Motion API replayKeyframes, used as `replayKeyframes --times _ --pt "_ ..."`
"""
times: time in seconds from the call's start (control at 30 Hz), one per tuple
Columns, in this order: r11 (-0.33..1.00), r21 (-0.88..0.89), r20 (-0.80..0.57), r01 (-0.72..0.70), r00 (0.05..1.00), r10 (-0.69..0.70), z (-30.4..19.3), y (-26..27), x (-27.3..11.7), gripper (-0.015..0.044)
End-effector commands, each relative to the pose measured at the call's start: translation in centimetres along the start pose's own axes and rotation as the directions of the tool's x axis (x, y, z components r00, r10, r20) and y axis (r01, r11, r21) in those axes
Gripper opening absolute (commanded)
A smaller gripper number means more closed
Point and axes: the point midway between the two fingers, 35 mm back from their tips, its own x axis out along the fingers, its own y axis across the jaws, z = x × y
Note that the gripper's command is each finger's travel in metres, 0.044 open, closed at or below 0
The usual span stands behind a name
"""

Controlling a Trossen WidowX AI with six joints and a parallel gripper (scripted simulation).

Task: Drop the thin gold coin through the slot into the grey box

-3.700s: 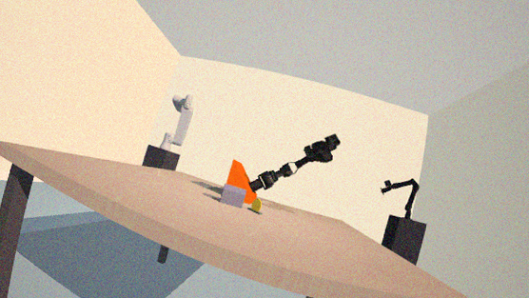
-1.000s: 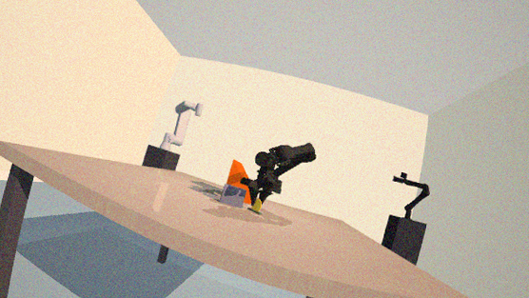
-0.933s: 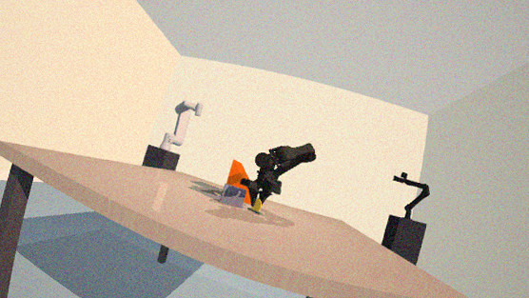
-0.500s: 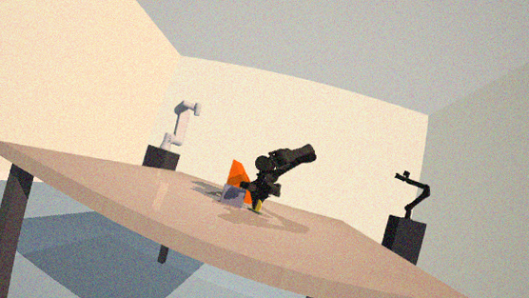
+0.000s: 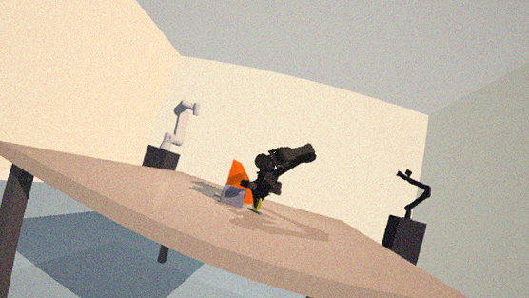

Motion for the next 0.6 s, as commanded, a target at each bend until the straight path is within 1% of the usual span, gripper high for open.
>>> replayKeyframes --times 0.0,0.57 --pt "1.000 -0.003 0.004 0.010 1.000 -0.010 0.1 -0.3 -1.1 0.0000" --pt "1.000 -0.002 0.001 0.012 1.000 -0.012 0.1 -0.5 -5.4 0.0000"
